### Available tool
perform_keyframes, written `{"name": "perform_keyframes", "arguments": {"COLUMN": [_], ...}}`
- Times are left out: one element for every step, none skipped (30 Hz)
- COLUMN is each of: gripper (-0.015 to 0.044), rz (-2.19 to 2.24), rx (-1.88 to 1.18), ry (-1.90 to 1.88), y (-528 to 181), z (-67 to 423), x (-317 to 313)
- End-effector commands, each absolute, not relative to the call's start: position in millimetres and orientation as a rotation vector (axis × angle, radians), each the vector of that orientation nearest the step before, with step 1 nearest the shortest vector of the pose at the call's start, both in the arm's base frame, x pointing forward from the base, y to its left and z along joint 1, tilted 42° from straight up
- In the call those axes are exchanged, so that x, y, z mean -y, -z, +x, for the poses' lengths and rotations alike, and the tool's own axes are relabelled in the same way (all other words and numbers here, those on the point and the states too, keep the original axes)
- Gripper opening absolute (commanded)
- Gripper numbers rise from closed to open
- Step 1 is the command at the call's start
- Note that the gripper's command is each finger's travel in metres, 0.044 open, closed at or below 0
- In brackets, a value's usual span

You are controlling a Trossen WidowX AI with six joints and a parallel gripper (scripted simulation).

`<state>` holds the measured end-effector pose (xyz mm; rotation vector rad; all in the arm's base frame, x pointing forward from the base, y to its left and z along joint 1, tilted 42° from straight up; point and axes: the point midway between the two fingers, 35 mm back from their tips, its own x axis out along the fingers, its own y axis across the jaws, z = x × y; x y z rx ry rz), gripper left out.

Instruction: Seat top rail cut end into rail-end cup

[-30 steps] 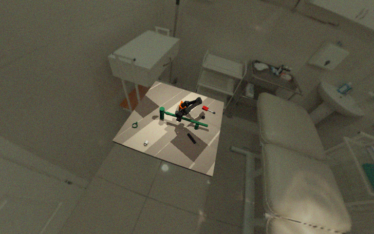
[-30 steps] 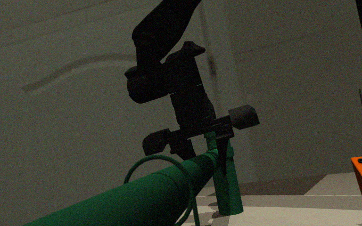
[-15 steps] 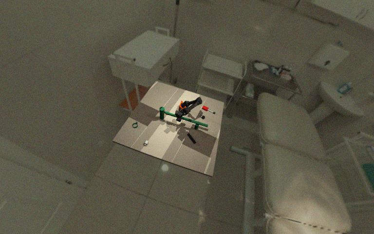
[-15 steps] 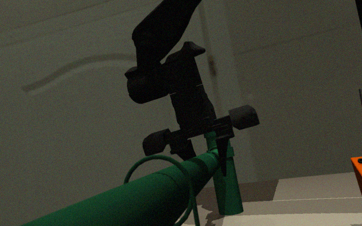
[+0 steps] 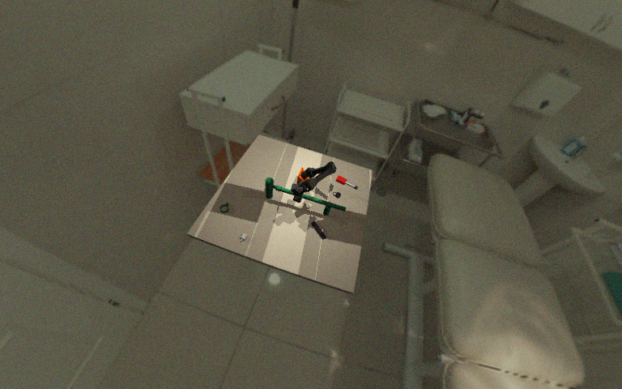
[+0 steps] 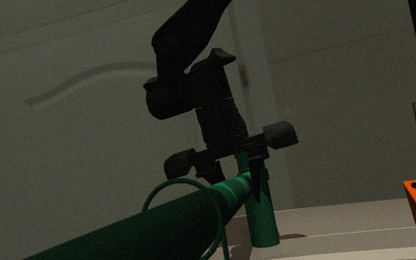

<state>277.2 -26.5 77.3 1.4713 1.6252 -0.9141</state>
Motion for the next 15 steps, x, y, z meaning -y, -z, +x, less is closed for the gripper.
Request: {"name": "perform_keyframes", "arguments": {"gripper": [0.0, 0.0, 0.0, 0.0, 0.0, 0.0, 0.0, 0.0, 0.0, 0.0, 0.0, 0.0, 0.0, 0.0, 0.0], "rz": [1.468, 1.467, 1.467, 1.467, 1.467, 1.466, 1.466, 1.466, 1.466, 1.466, 1.466, 1.466, 1.465, 1.465, 1.465], "rx": [-1.618, -1.618, -1.618, -1.618, -1.618, -1.617, -1.617, -1.617, -1.617, -1.617, -1.617, -1.616, -1.616, -1.616, -1.616], "ry": [0.917, 0.917, 0.918, 0.918, 0.918, 0.918, 0.918, 0.918, 0.919, 0.919, 0.919, 0.919, 0.919, 0.919, 0.919], "y": [-77.4, -77.4, -77.4, -77.4, -77.4, -77.4, -77.3, -77.3, -77.3, -77.3, -77.2, -77.2, -77.2, -77.1, -77.1], "z": [277.5, 277.6, 277.6, 277.6, 277.6, 277.6, 277.6, 277.6, 277.6, 277.7, 277.7, 277.7, 277.7, 277.7, 277.7], "x": [29.6, 29.7, 29.9, 30.0, 30.1, 30.3, 30.4, 30.6, 30.7, 30.9, 31.0, 31.2, 31.3, 31.5, 31.6]}}
